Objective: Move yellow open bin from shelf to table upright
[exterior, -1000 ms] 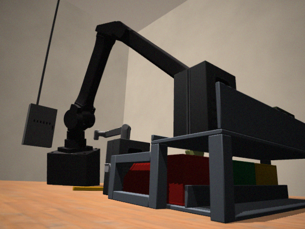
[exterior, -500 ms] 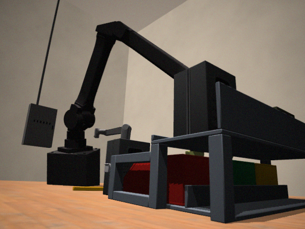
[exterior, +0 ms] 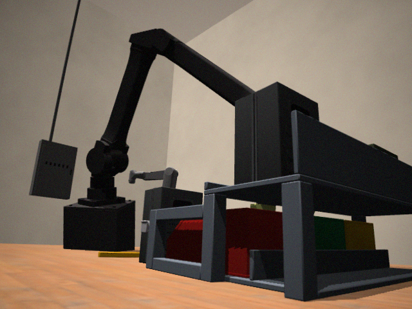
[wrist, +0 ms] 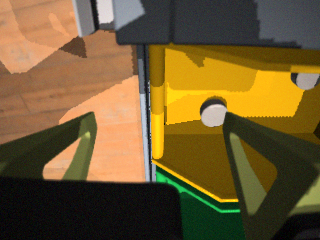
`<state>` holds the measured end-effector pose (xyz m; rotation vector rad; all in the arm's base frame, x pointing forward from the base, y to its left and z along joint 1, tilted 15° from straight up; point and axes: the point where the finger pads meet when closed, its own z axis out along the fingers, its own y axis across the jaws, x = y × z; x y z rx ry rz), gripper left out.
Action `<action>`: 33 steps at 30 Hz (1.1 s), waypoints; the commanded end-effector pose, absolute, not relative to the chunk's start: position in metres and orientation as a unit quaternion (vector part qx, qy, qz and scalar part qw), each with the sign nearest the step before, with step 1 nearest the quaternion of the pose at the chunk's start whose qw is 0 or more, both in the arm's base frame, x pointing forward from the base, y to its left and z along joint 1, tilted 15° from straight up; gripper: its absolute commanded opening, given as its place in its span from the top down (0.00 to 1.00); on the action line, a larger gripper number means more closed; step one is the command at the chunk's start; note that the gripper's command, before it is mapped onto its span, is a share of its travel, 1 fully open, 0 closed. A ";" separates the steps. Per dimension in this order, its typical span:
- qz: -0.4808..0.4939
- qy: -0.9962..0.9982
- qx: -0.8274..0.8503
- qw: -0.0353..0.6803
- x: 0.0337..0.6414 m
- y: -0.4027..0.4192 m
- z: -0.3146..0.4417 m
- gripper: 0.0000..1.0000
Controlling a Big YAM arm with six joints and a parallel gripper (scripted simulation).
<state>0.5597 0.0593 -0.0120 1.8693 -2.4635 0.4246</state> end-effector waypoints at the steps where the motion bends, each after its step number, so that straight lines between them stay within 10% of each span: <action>1: 0.134 -0.788 0.601 0.010 0.560 0.054 -0.019 0.10; 33: 0.140 -0.789 0.598 -0.002 0.562 0.053 -0.004 0.10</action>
